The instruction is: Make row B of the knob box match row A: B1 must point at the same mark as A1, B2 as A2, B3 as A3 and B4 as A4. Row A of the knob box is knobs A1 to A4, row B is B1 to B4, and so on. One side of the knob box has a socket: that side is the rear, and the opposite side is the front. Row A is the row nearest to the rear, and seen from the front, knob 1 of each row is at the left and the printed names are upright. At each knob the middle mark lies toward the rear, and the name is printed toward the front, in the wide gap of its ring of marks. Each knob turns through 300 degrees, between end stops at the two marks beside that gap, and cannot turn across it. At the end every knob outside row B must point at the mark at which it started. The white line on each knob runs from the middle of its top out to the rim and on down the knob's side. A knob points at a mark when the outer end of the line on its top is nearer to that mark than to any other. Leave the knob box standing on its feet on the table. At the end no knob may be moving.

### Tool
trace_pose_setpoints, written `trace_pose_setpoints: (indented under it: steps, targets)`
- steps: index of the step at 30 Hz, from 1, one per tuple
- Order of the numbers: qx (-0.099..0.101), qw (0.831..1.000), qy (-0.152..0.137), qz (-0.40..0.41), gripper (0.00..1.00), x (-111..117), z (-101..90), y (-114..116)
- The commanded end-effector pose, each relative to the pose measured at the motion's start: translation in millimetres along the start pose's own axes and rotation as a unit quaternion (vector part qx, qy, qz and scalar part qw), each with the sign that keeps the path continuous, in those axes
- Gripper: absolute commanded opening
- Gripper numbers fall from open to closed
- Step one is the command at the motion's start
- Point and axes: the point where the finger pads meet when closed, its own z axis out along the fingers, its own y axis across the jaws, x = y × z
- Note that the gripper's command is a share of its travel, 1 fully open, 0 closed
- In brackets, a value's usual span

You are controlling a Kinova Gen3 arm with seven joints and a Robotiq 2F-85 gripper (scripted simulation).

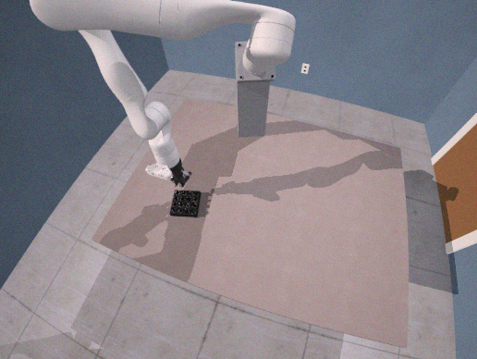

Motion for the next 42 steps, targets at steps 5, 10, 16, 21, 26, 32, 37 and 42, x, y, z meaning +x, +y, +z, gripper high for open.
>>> trace_pose_setpoints:
  steps: [5, 10, 16, 21, 26, 32, 37, 42]
  targets:
    - [0.0, 1.0, 0.0, 0.0, 0.19, 0, 3.5, 0]
    - [0.0, 1.0, 0.0, 0.0, 0.19, 0, 7.3, 0]
    - [0.0, 1.0, 0.0, 0.0, 0.19, 0, 14.5, 0]
    - [0.0, 1.0, 0.0, 0.0, 0.19, 0, 21.3, 0]
    - [0.0, 1.0, 0.0, 0.0, 0.19, 0, 25.4, 0]
    - [0.0, 1.0, 0.0, 0.0, 0.19, 0, 32.9, 0]
    - [0.0, 1.0, 0.0, 0.0, 0.19, 0, 37.6, 0]
    - [0.0, 1.0, 0.0, 0.0, 0.19, 0, 39.7, 0]
